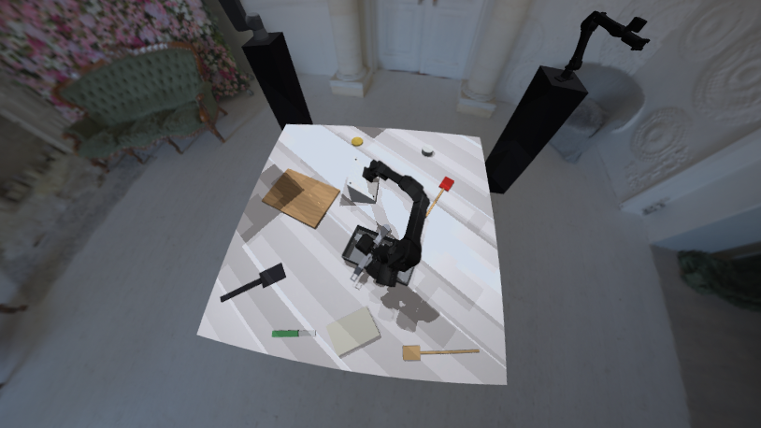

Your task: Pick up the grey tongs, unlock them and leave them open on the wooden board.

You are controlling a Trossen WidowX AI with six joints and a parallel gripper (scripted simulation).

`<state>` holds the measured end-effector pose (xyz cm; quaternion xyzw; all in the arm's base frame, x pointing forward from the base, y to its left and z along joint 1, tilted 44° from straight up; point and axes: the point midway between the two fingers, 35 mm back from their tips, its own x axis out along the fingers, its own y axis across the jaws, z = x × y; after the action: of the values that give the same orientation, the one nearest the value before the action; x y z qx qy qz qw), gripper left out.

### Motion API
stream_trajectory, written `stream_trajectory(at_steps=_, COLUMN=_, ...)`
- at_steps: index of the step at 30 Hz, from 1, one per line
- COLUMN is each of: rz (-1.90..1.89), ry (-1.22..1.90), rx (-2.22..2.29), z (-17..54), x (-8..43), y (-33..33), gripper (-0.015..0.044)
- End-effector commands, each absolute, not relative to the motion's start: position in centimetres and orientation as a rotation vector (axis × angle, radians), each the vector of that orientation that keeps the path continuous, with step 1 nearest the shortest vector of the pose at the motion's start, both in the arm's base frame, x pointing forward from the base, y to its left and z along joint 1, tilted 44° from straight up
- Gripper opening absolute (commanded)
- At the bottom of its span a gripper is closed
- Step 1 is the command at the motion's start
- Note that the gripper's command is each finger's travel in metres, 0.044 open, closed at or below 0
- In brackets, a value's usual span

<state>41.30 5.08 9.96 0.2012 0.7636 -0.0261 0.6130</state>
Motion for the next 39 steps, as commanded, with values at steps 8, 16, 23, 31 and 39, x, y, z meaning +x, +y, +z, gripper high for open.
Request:
stream_trajectory(at_steps=8, rz=-0.058, ry=1.771, rx=0.464, z=8.1, x=41.1, y=5.8, gripper=0.026)
stream_trajectory(at_steps=16, rz=-0.056, ry=1.775, rx=0.459, z=6.9, x=40.8, y=6.1, gripper=0.026)
stream_trajectory(at_steps=23, rz=-0.054, ry=1.779, rx=0.456, z=5.8, x=40.6, y=6.4, gripper=0.026)
stream_trajectory(at_steps=31, rz=-0.052, ry=1.783, rx=0.452, z=4.6, x=40.3, y=6.8, gripper=0.026)
stream_trajectory(at_steps=39, rz=-0.05, ry=1.788, rx=0.447, z=3.5, x=39.9, y=7.1, gripper=0.026)
